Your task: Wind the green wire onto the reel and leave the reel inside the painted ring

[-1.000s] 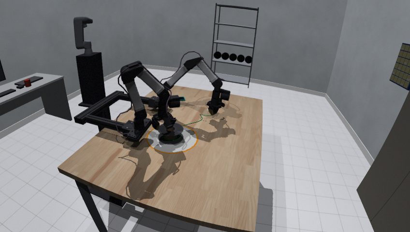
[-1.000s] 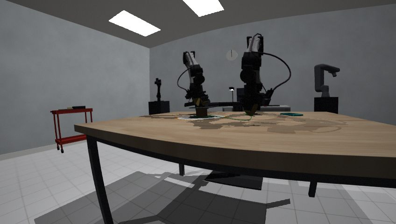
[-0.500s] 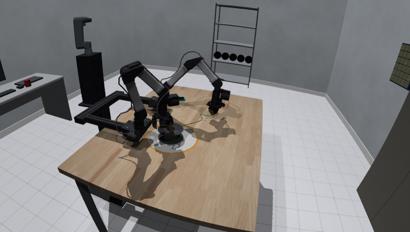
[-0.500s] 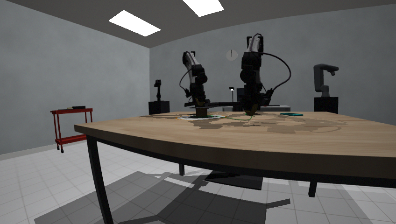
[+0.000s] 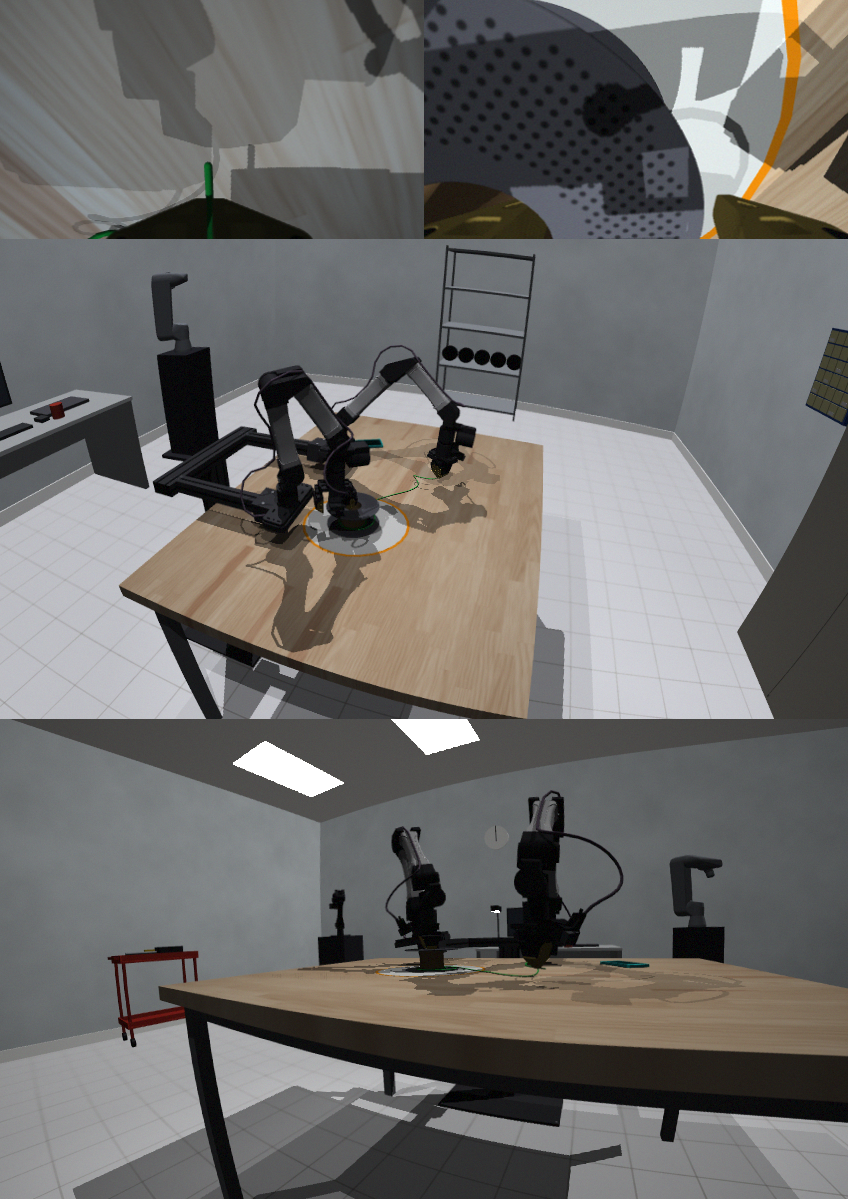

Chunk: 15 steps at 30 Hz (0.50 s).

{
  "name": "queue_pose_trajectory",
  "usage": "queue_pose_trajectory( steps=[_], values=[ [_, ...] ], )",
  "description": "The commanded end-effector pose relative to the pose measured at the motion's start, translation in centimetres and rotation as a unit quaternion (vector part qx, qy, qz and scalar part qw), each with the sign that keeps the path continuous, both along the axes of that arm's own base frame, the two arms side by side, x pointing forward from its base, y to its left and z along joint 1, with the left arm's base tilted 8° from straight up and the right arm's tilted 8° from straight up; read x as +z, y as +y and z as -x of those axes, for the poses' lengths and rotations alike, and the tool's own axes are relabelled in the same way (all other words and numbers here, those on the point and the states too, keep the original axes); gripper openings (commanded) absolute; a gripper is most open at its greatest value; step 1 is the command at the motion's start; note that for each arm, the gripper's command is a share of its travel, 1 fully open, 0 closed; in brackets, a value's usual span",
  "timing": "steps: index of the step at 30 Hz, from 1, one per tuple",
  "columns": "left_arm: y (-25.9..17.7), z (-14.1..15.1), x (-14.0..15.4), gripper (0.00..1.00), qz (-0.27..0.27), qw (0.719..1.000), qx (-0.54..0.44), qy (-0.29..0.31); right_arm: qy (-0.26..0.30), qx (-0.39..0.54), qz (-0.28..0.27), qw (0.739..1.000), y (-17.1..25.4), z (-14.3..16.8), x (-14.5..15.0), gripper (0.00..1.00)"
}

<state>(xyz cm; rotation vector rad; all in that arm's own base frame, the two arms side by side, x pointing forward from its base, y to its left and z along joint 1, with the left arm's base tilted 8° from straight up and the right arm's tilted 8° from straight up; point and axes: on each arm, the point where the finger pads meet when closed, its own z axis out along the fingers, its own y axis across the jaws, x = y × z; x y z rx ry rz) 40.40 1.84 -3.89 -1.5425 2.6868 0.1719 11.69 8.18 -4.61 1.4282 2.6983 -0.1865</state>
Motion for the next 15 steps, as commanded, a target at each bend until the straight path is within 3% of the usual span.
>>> queue_pose_trajectory(
  steps=[1,8,15],
  values=[
    [0.05,-1.21,2.52,0.0,-0.005,0.999,-0.004,-0.037,-0.019,-0.002,-0.011,1.0,0.73,-0.97,-0.08,0.81],
    [0.03,-1.24,2.58,0.0,-0.005,0.999,-0.004,-0.037,-0.019,-0.002,-0.011,1.0,0.7,-0.88,0.19,0.81],
    [0.4,-1.53,2.74,0.0,-0.005,0.999,-0.004,-0.037,-0.019,-0.002,-0.011,1.0,0.7,-0.88,0.19,0.69]
  ],
)
